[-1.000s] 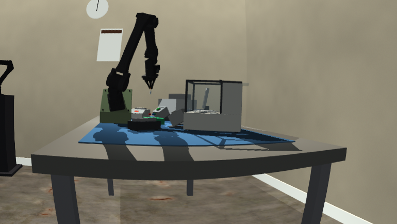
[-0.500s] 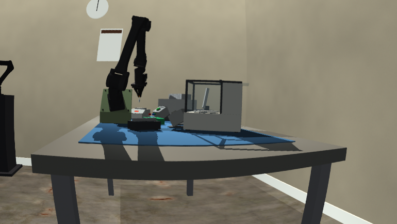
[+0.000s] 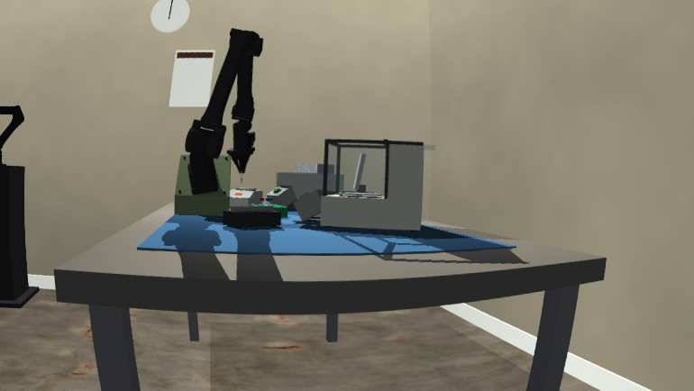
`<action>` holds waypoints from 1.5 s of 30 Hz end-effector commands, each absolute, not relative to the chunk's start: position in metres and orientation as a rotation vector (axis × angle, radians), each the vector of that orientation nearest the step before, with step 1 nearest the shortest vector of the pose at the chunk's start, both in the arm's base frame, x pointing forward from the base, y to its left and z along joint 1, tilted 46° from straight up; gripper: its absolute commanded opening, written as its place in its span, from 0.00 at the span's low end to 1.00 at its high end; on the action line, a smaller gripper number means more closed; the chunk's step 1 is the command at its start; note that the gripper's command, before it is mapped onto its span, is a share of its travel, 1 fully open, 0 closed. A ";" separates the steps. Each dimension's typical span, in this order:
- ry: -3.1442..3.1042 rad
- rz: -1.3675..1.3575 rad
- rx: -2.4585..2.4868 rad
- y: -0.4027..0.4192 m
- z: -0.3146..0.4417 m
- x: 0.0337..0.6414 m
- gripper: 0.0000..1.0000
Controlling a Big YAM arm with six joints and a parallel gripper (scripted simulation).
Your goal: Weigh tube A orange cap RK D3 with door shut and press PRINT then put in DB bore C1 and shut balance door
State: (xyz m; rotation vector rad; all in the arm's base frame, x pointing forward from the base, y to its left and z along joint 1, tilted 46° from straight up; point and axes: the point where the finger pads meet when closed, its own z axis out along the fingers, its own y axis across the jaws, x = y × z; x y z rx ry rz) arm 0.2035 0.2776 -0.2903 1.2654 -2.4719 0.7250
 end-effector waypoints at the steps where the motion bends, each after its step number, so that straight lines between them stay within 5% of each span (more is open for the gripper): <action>1: -2.470 0.720 1.298 0.285 -0.279 0.204 0.09; 45: -2.480 0.715 1.279 0.279 -0.278 0.209 0.09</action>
